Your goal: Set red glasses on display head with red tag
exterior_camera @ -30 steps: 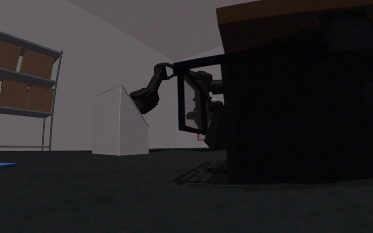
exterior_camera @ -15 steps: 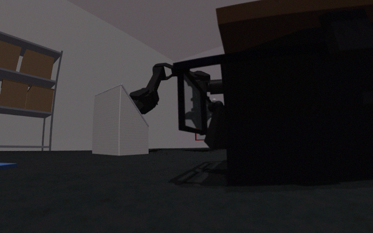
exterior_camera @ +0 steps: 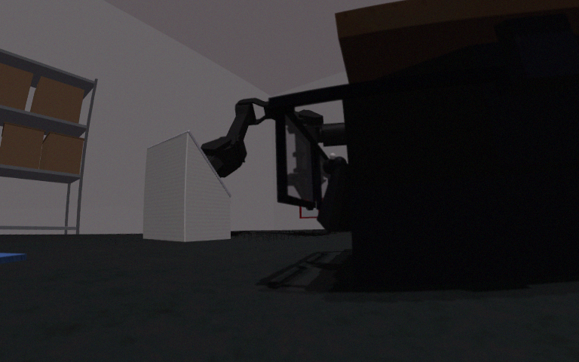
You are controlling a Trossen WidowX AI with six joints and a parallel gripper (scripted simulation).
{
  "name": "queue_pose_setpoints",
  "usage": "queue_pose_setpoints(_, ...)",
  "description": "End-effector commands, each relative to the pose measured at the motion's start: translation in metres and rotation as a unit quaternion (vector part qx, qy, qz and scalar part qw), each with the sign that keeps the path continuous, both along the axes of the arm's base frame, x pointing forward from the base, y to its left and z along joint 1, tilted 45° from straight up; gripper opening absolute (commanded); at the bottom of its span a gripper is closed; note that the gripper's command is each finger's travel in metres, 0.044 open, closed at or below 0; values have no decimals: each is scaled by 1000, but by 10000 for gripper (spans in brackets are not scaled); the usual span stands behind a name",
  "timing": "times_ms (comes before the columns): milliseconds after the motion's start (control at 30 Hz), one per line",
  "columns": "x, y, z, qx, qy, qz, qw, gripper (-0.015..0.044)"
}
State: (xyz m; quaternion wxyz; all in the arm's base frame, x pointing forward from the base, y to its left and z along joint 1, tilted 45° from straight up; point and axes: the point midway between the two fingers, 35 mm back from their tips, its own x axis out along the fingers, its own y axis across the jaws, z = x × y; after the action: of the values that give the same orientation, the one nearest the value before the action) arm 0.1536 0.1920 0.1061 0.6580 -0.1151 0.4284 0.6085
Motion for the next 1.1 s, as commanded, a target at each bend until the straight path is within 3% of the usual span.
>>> queue_pose_setpoints(0,-3,-2,-3,-1,2,1,1000,0)
queue_pose_setpoints(1067,-1,2,1,-1,2,2,1000,0)
